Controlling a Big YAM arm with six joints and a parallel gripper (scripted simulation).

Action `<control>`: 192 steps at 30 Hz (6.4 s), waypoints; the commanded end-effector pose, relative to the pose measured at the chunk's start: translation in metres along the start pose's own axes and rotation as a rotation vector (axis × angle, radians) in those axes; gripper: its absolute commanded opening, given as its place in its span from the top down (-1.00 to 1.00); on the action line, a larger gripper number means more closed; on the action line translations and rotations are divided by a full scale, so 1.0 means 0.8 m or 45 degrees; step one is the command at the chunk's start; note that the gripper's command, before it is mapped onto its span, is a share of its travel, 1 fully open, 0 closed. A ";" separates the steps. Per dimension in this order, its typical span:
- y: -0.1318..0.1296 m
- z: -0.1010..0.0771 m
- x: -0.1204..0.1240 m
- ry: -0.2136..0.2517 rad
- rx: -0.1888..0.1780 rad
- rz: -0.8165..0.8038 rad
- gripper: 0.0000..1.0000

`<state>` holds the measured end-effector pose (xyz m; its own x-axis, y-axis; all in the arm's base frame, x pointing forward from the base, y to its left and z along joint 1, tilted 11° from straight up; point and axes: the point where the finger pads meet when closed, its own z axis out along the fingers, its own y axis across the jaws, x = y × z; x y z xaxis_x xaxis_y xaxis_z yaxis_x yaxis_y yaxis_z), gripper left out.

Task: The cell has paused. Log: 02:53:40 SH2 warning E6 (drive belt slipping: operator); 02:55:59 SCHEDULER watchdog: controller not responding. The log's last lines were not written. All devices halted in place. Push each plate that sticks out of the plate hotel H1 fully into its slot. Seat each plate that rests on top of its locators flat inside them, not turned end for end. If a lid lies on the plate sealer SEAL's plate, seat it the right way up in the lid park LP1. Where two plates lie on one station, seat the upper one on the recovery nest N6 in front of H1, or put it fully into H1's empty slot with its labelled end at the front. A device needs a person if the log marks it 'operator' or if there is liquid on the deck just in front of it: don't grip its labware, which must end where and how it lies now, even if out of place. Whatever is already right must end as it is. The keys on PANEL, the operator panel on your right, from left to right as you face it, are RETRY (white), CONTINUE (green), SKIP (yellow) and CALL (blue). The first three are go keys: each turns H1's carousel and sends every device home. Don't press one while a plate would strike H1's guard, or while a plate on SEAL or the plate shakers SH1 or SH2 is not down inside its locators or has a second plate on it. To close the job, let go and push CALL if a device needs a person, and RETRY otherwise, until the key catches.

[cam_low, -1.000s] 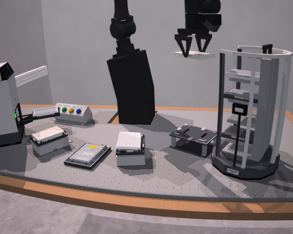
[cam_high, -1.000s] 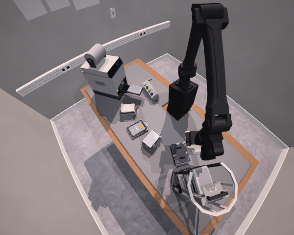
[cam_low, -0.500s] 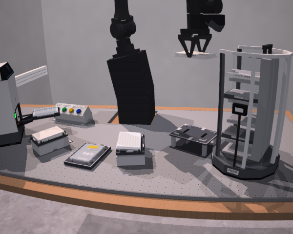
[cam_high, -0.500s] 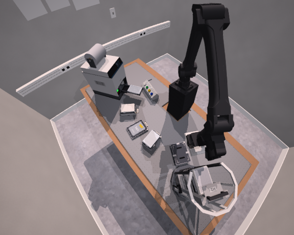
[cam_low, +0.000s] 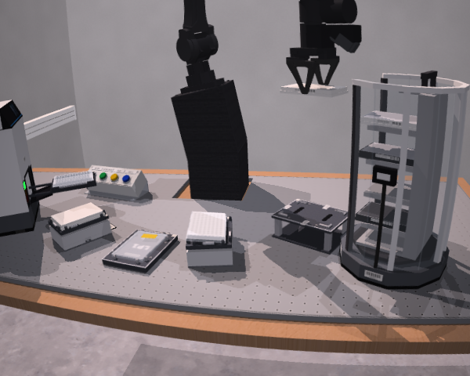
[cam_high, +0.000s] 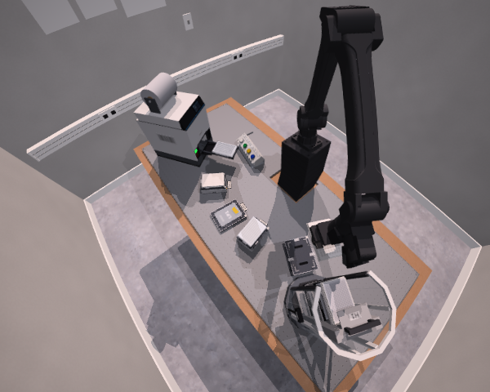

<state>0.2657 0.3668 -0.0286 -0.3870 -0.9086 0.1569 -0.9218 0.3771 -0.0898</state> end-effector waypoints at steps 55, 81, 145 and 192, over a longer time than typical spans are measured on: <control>-0.008 0.063 -0.014 -0.020 0.002 0.003 -0.68; -0.008 0.097 -0.007 -0.008 0.000 0.005 -0.68; -0.007 0.170 0.000 0.003 -0.002 0.004 -0.68; -0.007 0.219 -0.007 -0.012 0.002 0.004 -0.68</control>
<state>0.2685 0.3345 -0.1955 -0.3873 -0.9077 0.1617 -0.9218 0.3779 -0.0863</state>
